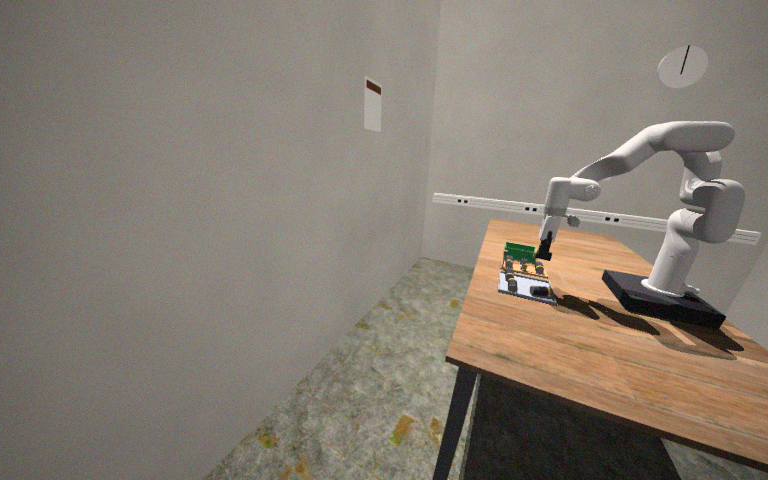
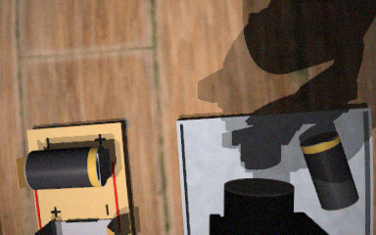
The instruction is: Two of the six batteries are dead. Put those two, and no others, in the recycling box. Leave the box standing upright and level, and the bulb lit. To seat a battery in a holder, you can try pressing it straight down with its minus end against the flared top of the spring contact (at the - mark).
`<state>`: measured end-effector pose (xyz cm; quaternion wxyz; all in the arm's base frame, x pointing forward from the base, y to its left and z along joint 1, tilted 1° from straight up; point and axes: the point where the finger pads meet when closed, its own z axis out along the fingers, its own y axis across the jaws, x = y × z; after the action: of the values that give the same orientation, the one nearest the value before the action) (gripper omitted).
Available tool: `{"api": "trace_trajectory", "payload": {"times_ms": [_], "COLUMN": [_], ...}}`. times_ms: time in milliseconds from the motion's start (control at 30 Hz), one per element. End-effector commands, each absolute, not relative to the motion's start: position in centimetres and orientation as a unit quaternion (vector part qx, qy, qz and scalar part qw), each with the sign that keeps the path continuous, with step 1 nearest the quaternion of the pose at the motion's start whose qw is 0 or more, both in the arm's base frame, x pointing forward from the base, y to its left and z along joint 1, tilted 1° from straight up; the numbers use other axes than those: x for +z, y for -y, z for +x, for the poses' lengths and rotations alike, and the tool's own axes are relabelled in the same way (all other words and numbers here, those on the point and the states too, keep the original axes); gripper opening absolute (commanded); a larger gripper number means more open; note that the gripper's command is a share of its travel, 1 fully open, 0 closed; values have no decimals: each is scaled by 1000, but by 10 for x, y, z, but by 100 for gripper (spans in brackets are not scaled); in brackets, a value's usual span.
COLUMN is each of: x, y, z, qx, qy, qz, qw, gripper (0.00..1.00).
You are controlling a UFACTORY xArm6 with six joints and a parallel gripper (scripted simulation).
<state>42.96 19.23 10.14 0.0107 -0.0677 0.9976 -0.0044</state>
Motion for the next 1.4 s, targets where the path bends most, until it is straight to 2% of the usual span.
{"api": "trace_trajectory", "payload": {"times_ms": [0, 767, 1367], "x": [113, 113, 113], "y": [-191, -191, -191], "z": [427, 427, 427], "qx": [-6, -5, -2], "qy": [-998, -998, -943], "qz": [-68, 67, 333], "qw": [7, 8, 9], "gripper": [28, 28, 28]}}
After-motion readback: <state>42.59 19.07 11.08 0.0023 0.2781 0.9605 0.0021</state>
